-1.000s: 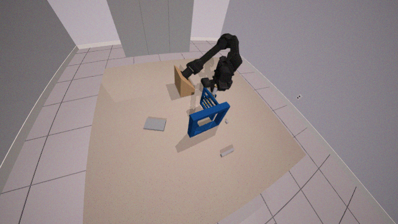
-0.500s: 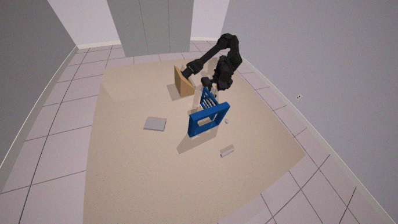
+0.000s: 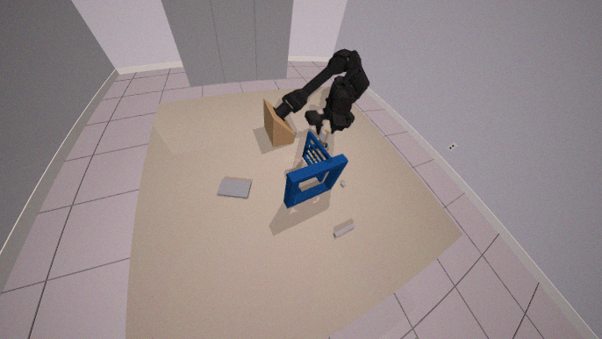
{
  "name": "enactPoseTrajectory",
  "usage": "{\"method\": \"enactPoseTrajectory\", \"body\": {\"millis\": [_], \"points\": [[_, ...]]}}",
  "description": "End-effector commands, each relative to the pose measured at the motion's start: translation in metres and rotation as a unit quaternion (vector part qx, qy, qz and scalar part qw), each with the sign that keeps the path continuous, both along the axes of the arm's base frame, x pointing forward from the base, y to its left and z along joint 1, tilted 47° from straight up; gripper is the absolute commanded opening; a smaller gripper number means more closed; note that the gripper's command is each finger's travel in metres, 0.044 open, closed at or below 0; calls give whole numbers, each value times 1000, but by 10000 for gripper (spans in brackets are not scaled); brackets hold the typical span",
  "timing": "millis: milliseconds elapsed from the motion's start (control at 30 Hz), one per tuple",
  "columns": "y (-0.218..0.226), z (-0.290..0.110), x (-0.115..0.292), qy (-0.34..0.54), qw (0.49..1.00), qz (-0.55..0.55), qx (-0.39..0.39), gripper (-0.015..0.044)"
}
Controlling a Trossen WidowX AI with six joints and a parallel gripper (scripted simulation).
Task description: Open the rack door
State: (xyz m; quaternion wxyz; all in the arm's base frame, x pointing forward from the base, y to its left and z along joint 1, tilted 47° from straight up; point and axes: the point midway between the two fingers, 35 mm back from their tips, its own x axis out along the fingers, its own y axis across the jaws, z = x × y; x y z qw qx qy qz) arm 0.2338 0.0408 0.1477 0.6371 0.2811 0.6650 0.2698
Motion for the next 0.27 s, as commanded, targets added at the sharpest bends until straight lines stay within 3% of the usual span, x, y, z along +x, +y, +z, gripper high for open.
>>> {"method": "enactPoseTrajectory", "body": {"millis": [0,233], "points": [[-6,7,2,-10,1000,-2,-6,297],[-15,15,1,-15,1000,-10,-10,297]]}}
